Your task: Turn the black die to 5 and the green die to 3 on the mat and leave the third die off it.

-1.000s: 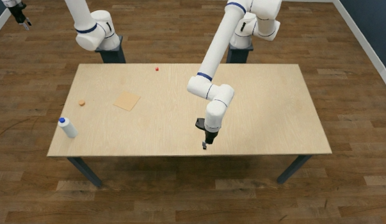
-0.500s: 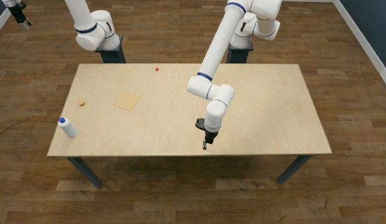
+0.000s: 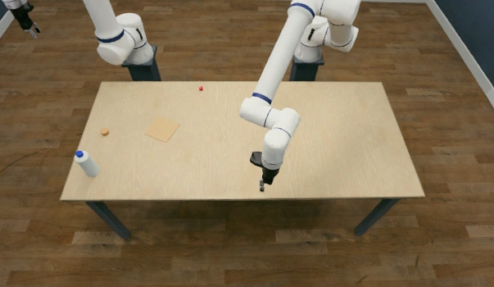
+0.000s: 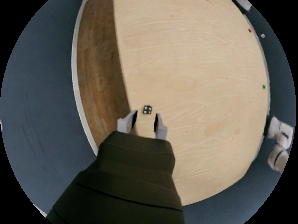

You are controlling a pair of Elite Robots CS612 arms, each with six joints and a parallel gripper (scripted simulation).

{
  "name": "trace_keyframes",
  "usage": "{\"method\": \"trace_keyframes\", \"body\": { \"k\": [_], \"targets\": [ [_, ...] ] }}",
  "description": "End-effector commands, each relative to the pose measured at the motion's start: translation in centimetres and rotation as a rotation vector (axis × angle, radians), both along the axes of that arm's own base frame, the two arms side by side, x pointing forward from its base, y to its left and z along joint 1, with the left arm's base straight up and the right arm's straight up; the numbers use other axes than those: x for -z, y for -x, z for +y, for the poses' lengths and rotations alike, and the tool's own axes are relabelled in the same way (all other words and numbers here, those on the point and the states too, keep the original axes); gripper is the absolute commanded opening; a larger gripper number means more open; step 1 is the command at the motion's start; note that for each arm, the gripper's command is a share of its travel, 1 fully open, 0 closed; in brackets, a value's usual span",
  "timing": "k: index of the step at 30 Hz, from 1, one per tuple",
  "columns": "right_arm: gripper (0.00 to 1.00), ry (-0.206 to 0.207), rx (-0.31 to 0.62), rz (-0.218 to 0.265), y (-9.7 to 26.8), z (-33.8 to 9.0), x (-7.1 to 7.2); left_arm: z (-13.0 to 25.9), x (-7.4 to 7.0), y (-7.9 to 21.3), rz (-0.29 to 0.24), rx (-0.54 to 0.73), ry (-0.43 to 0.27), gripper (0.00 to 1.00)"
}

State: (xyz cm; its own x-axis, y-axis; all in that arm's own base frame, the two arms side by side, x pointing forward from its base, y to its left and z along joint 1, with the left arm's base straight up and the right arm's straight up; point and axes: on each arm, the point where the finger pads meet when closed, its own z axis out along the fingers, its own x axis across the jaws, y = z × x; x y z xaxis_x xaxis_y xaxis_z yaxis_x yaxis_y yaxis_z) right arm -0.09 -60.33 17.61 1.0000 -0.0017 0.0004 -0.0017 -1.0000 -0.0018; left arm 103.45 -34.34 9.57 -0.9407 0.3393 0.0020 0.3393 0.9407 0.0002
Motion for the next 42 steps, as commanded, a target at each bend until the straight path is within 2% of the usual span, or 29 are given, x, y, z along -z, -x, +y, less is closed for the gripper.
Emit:
{"method": "trace_keyframes", "body": {
  "k": [1,14,42],
  "targets": [
    [1.00,0.002,0.000,0.000,0.0,-0.1,-0.1,0.0,-0.1,-0.1,-0.002,0.000,0.001,0.70],
    [1.00,0.002,0.000,0.000,0.0,-0.1,-0.1,0.0,0.7,-0.1,-0.002,0.000,0.001,0.70],
    [1.00,0.002,0.000,0.000,0.0,-0.1,-0.1,0.0,4.4,-0.1,-0.002,0.000,0.001,0.70]
  ]
}}
